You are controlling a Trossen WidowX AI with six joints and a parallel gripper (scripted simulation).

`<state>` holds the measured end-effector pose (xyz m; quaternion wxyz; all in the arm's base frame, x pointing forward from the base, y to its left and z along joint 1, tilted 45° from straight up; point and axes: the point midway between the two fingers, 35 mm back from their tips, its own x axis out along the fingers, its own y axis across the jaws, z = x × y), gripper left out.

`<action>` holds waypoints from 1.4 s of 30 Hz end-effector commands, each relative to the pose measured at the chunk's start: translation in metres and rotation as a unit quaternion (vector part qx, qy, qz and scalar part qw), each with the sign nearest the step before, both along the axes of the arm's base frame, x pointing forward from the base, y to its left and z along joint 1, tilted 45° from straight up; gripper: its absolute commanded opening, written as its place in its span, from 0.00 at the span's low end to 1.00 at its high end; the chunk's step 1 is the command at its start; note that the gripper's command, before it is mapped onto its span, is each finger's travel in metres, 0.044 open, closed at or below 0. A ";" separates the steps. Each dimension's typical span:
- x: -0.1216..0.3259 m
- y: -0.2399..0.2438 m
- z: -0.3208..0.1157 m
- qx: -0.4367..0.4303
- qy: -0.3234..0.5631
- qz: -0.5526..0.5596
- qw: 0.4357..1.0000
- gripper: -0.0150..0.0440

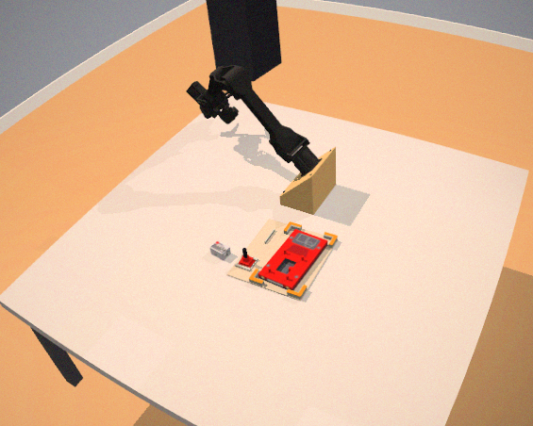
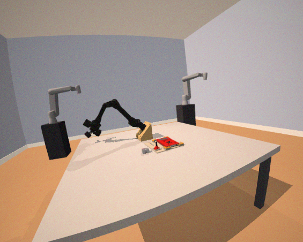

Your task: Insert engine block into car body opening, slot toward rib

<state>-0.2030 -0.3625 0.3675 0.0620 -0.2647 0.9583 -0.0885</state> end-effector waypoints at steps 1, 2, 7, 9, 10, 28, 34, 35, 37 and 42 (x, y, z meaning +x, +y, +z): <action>0.000 0.000 0.000 0.000 0.000 0.000 1.000 0.98; 0.001 0.000 0.000 -0.001 0.000 0.001 1.000 1.00; 0.021 -0.009 -0.001 -0.025 -0.018 0.034 0.999 1.00; 0.031 -0.013 -0.002 -0.043 -0.033 0.049 0.997 1.00; 0.035 -0.015 -0.002 -0.052 -0.041 0.056 0.996 1.00; 0.109 -0.036 -0.005 -0.183 -0.189 0.146 0.954 1.00; 0.145 -0.041 -0.007 -0.230 -0.265 0.180 0.919 1.00; 0.151 -0.042 -0.007 -0.237 -0.278 0.185 0.912 1.00; 0.163 -0.042 -0.008 -0.251 -0.305 0.195 0.898 1.00; 0.193 -0.042 -0.009 -0.280 -0.374 0.215 0.858 1.00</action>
